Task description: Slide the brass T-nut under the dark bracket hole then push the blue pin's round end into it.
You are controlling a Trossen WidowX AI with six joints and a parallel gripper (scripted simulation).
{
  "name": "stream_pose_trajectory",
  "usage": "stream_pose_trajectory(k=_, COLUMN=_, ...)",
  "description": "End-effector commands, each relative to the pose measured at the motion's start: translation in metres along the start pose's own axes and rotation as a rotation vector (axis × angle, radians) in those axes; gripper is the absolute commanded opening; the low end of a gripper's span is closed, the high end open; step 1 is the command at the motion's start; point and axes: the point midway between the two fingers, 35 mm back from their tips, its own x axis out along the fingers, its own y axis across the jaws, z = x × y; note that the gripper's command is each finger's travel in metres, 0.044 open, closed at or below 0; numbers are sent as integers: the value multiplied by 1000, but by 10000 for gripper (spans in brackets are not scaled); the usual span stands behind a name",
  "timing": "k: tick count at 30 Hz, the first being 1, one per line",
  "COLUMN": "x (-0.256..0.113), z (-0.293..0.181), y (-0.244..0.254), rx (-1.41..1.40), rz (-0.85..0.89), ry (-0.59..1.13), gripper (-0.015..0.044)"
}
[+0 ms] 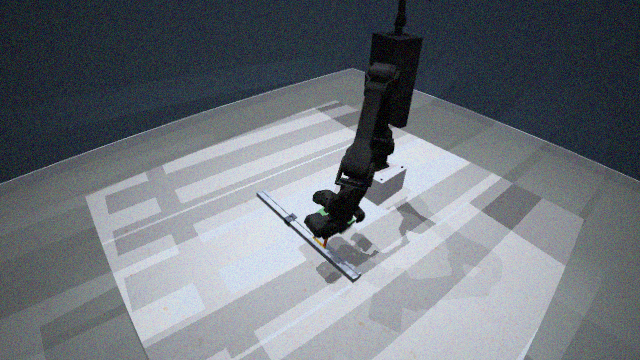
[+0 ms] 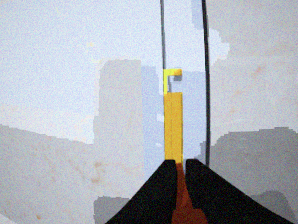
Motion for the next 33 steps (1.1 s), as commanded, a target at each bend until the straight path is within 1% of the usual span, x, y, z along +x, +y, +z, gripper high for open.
stream_pose_trajectory(k=1, x=0, z=-1, y=0, rx=-6, rz=-12, ry=4, gripper=-150)
stream_pose_trajectory(k=33, x=0, z=-1, y=4, rx=-21, rz=-77, ry=4, gripper=-150)
